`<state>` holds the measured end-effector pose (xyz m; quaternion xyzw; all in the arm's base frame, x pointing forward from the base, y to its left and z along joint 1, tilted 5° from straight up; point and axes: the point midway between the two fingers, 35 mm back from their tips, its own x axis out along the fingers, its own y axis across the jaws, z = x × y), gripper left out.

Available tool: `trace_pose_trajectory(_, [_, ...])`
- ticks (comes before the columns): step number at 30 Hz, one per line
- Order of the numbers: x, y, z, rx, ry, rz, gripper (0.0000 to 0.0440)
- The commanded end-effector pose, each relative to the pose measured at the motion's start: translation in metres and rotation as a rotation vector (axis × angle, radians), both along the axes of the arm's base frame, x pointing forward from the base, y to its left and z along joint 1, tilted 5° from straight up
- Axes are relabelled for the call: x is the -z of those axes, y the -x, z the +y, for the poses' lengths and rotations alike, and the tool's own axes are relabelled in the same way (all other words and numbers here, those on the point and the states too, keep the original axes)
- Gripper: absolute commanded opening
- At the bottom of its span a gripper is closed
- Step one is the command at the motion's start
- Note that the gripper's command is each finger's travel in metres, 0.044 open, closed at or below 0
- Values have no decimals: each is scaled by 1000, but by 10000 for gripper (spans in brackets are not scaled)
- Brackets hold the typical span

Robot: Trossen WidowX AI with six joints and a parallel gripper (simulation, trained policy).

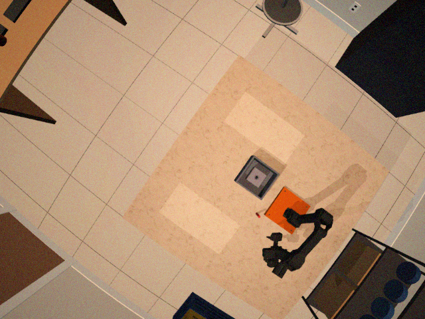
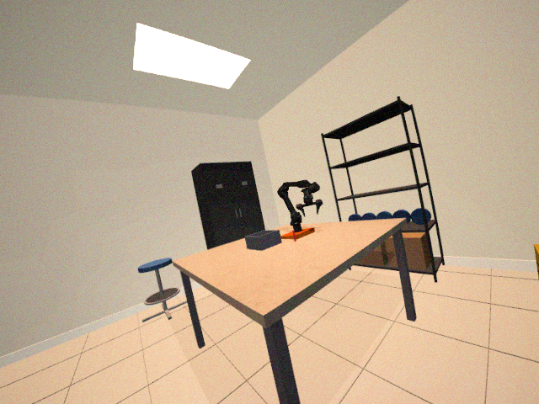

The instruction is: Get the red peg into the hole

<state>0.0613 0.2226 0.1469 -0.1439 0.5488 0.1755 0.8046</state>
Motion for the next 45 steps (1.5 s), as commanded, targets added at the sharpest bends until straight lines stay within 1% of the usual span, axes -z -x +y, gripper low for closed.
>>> trace_pose_trajectory(1, [-2,-10,-4,94,-14,32,440])
trace_pose_trajectory(16, [-4,-61,-35,599,-51,174,440])
trace_pose_trajectory(27, [12,-84,-66,933,-21,278,440])
trace_pose_trajectory(36, [36,-96,-85,1113,6,320,440])
trace_pose_trajectory(45, [65,-106,-97,1198,17,318,439])
